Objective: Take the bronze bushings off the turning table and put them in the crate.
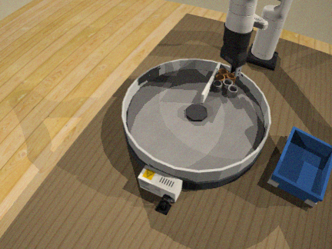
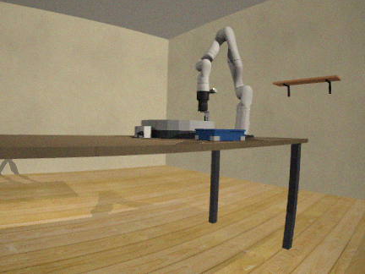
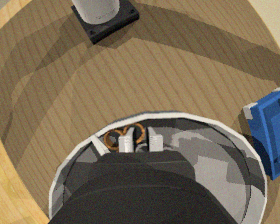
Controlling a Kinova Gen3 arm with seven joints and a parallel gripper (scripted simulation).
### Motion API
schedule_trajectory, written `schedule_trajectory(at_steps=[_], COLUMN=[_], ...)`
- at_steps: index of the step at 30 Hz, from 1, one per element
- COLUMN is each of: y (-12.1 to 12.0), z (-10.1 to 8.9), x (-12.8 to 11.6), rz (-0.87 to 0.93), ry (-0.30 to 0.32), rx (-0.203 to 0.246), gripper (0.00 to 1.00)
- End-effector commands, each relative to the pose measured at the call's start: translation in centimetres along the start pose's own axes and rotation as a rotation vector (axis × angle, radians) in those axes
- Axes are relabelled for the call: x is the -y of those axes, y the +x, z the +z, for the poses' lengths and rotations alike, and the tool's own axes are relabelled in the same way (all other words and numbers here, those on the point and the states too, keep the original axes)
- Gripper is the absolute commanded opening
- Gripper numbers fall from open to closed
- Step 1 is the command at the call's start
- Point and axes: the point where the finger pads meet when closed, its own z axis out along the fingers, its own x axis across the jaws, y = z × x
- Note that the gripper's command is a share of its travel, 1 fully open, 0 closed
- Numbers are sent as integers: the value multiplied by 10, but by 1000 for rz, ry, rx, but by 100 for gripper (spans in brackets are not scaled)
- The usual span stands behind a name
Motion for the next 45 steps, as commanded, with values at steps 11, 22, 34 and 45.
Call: schedule_trajectory(at_steps=[11,22,34,45], y=[0,0,0,0], z=[5,5,10,15], x=[0,0,0,0], rz=[0,0,0,0], ry=[0,0,0,0], rx=[0,0,0,0], gripper=[40,40,40,40])
